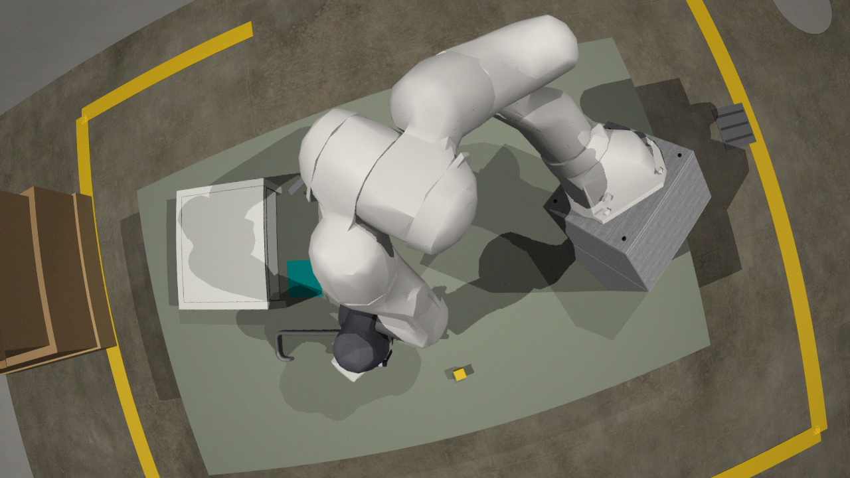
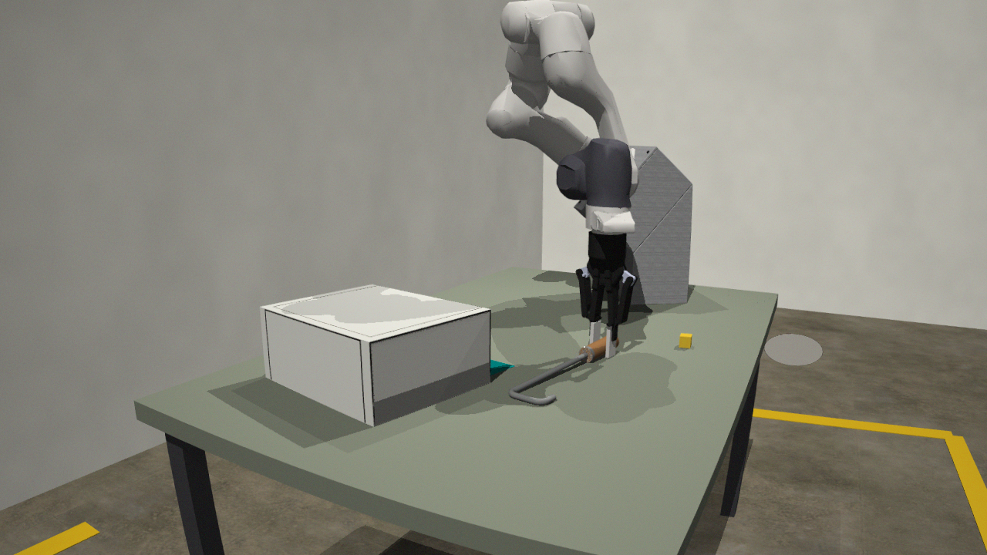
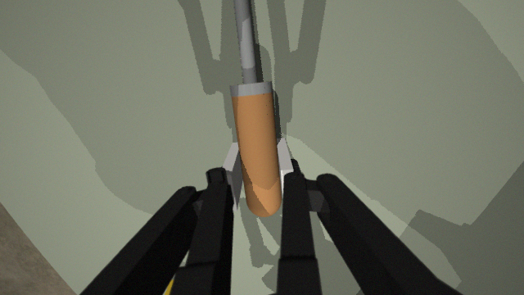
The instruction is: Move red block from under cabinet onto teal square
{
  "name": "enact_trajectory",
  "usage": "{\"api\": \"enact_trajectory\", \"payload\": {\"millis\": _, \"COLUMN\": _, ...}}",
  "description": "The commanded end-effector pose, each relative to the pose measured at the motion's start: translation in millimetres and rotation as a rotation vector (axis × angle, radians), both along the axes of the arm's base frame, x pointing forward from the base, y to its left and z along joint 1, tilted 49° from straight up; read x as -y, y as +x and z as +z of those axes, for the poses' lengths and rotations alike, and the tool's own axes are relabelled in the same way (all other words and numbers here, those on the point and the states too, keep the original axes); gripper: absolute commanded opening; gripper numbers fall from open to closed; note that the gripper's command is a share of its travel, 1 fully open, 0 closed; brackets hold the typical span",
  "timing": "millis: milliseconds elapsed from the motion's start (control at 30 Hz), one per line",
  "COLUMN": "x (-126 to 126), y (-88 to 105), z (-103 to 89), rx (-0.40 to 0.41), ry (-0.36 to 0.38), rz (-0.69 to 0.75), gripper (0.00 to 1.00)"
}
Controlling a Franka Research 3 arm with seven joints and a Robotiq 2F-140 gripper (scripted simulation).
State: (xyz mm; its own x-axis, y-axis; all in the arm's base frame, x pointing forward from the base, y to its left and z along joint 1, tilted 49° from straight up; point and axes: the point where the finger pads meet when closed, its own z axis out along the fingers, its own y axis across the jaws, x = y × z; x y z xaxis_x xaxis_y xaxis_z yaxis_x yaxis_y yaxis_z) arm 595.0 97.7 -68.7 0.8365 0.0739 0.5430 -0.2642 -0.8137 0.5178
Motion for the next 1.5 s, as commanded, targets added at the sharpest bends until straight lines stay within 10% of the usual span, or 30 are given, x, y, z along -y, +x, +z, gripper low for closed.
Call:
{"api": "enact_trajectory", "payload": {"millis": 0, "x": -1.3, "y": 0.0, "z": -0.2, "rx": 0.001, "ry": 0.003, "rz": -0.001, "gripper": 0.00}}
{"api": "enact_trajectory", "payload": {"millis": 1467, "x": 3.7, "y": -5.1, "z": 5.2, "rx": 0.001, "ry": 0.003, "rz": -0.001, "gripper": 0.00}}
